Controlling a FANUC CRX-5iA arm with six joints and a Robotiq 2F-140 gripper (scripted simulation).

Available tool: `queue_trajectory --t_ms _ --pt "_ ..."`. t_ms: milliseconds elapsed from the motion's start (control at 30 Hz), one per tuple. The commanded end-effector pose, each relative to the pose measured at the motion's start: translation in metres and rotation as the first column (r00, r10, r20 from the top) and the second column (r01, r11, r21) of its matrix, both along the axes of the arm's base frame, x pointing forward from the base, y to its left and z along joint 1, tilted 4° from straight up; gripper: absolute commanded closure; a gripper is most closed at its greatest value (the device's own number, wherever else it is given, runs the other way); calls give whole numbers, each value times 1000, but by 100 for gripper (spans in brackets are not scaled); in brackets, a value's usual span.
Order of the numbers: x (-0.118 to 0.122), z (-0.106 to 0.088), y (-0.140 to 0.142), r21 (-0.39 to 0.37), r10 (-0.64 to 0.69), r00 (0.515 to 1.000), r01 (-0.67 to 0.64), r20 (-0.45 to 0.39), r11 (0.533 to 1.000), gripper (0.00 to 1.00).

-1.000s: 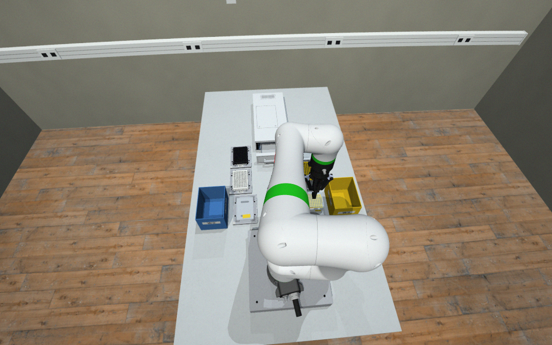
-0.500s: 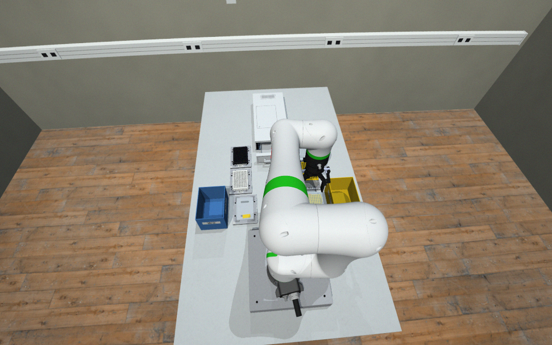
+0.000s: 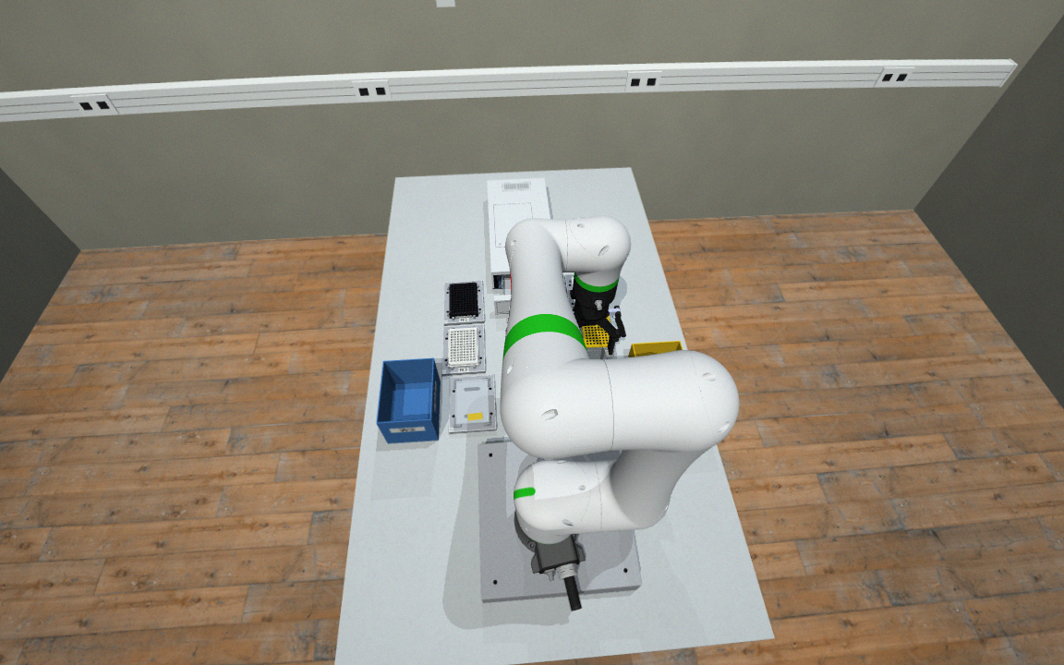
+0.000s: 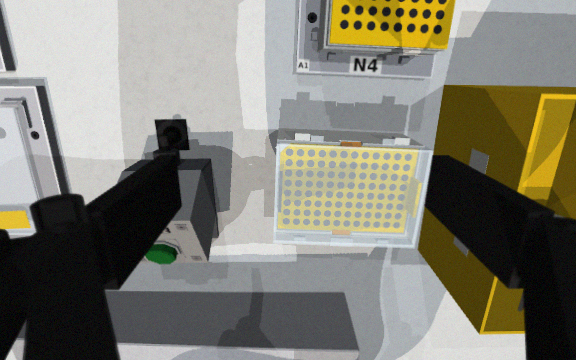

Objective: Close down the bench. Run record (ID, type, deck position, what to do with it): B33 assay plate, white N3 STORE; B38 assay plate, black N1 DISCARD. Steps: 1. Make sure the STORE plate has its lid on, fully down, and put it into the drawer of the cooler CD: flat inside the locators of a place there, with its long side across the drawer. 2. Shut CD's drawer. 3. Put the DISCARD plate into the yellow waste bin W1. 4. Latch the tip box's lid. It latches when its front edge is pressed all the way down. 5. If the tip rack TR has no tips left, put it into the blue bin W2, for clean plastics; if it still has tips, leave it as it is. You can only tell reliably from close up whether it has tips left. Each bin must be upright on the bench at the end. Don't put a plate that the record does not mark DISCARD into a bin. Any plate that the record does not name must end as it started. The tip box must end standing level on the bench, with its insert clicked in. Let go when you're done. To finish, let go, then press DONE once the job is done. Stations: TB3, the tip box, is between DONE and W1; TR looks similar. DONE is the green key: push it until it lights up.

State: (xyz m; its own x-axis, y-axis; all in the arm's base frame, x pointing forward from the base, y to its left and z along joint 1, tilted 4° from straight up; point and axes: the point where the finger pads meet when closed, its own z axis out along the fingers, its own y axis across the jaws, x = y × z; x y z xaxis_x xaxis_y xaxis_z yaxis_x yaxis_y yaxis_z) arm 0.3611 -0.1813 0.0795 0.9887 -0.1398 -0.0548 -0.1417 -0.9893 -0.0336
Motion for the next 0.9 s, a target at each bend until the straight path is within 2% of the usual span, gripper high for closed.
queue_trajectory --t_ms 0,867 --pt "13 -2 4 -1 0 1000 0 1 1000 12" --pt "101 -17 36 -1 0 1000 0 1 1000 12"
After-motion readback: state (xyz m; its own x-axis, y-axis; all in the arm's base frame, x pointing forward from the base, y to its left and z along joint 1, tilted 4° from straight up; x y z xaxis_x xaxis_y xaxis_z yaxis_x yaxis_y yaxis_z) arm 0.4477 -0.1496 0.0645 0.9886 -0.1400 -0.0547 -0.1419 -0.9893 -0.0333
